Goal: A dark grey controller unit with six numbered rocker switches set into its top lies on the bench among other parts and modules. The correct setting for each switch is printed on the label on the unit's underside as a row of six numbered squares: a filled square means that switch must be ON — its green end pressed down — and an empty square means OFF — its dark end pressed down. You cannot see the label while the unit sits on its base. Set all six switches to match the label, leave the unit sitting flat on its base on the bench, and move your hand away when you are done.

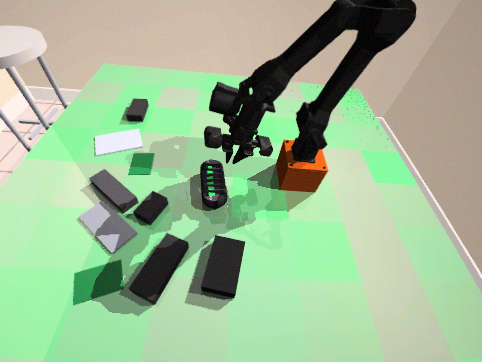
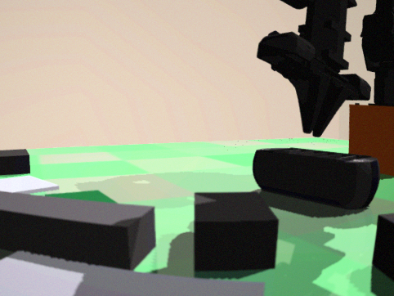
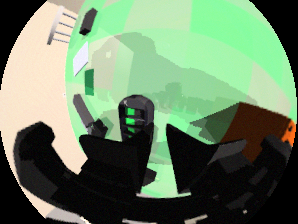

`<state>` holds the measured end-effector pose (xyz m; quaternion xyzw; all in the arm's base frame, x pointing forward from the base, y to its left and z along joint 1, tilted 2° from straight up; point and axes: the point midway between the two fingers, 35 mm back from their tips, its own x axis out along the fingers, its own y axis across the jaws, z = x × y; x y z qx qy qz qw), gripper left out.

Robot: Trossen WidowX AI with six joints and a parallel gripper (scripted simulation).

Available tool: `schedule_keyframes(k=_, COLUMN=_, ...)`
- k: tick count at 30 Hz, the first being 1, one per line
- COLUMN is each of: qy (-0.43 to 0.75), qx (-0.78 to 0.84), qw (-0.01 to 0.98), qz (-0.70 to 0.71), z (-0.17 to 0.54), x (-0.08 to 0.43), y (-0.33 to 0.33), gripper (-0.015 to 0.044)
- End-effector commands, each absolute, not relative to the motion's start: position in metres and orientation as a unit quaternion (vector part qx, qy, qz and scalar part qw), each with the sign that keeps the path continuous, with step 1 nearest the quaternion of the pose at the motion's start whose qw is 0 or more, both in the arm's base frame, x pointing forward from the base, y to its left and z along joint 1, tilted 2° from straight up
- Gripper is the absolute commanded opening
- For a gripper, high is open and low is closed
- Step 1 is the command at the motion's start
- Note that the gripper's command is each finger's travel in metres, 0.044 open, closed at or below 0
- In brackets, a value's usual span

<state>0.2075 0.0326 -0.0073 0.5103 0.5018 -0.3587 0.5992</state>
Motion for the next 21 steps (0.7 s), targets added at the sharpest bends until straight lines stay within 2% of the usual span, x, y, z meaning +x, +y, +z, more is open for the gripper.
schedule_keyframes(k=1, qy=0.488, qx=0.521, qw=0.610, qz=-0.343, z=-0.012, x=0.208, y=0.027, gripper=0.0000)
schedule_keyframes(k=21, qy=0.488, qx=0.521, qw=0.610, qz=-0.343, z=-0.024, x=0.210, y=0.028, gripper=0.0000)
